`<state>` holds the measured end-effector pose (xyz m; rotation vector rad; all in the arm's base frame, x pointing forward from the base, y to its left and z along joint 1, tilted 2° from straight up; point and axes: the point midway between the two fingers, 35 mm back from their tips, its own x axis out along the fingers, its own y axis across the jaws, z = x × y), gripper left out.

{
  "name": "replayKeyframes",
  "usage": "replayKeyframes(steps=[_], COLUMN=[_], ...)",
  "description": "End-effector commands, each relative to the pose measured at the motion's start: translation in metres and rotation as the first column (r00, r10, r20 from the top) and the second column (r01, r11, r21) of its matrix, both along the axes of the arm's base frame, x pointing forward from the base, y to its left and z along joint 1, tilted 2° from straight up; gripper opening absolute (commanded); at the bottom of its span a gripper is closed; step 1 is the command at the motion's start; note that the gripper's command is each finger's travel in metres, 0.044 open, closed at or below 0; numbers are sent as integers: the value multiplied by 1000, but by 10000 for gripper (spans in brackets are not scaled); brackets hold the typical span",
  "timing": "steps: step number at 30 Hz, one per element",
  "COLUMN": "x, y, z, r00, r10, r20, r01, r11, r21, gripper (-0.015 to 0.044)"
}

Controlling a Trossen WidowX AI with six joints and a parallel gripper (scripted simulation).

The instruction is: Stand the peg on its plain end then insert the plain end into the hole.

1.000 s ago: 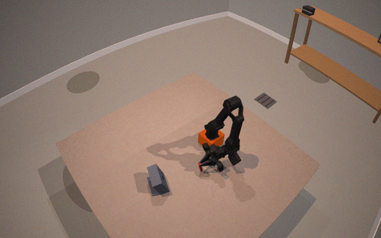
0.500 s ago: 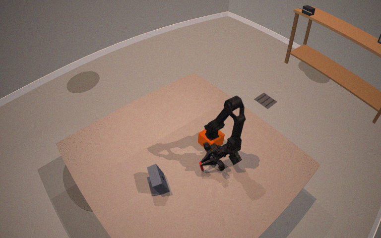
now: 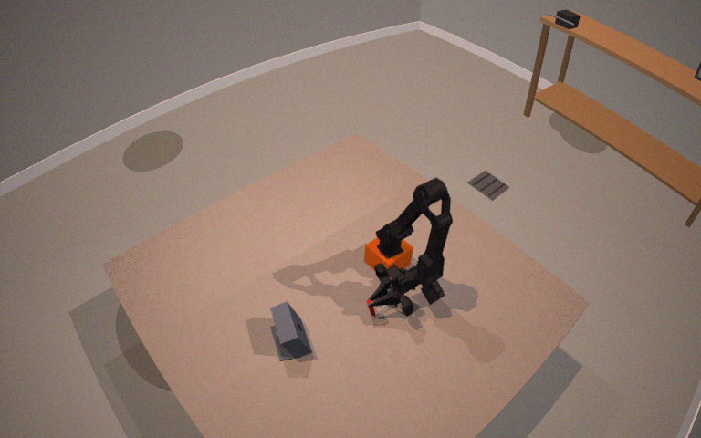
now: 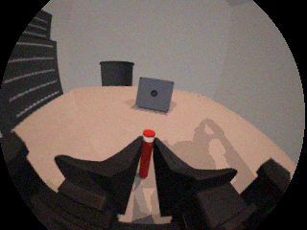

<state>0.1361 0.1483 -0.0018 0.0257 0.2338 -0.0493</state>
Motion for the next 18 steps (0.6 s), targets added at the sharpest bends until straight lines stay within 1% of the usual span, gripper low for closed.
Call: replayKeyframes(steps=[1, 18], x=[0, -3], y=[0, 0], z=[-2, -2], r00=[1000, 1000], r10=[0, 6], r20=[0, 4], r01=[0, -6], r11=[1000, 1000], r21=[-1, -3], gripper=[50, 50])
